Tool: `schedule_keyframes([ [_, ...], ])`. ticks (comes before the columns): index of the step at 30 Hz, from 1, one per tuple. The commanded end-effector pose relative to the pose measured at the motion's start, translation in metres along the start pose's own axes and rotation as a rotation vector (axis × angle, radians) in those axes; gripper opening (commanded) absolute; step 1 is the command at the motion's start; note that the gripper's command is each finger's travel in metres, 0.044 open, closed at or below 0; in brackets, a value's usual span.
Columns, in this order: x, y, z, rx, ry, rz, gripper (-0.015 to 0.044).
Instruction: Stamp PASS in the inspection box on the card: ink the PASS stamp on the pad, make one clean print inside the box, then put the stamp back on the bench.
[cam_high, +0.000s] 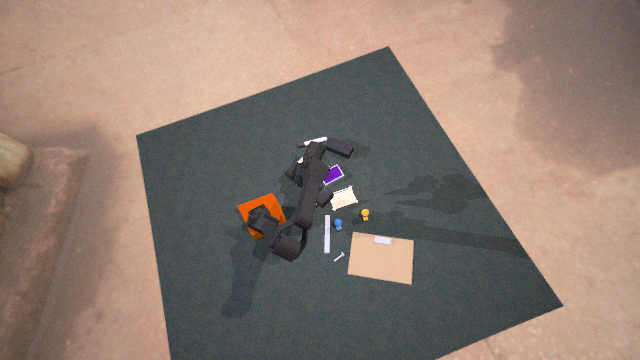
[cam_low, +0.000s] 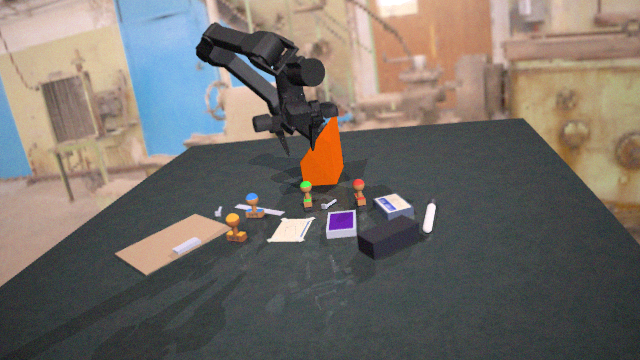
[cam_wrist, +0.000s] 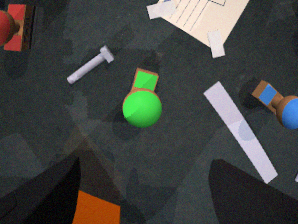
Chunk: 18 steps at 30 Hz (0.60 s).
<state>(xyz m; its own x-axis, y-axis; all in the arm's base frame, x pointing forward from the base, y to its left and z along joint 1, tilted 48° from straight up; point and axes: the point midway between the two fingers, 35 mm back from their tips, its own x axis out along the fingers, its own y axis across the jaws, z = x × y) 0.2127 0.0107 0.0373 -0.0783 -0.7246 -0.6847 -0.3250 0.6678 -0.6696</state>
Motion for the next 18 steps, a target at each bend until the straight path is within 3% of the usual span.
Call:
schedule_keyframes([
  [1, -0.0079, -0.0012, -0.0019, 0.008, 0.001, 0.003, 0.0261],
  [18, -0.0064, -0.0009, -0.0021, 0.003, 0.002, -0.001, 0.0261],
])
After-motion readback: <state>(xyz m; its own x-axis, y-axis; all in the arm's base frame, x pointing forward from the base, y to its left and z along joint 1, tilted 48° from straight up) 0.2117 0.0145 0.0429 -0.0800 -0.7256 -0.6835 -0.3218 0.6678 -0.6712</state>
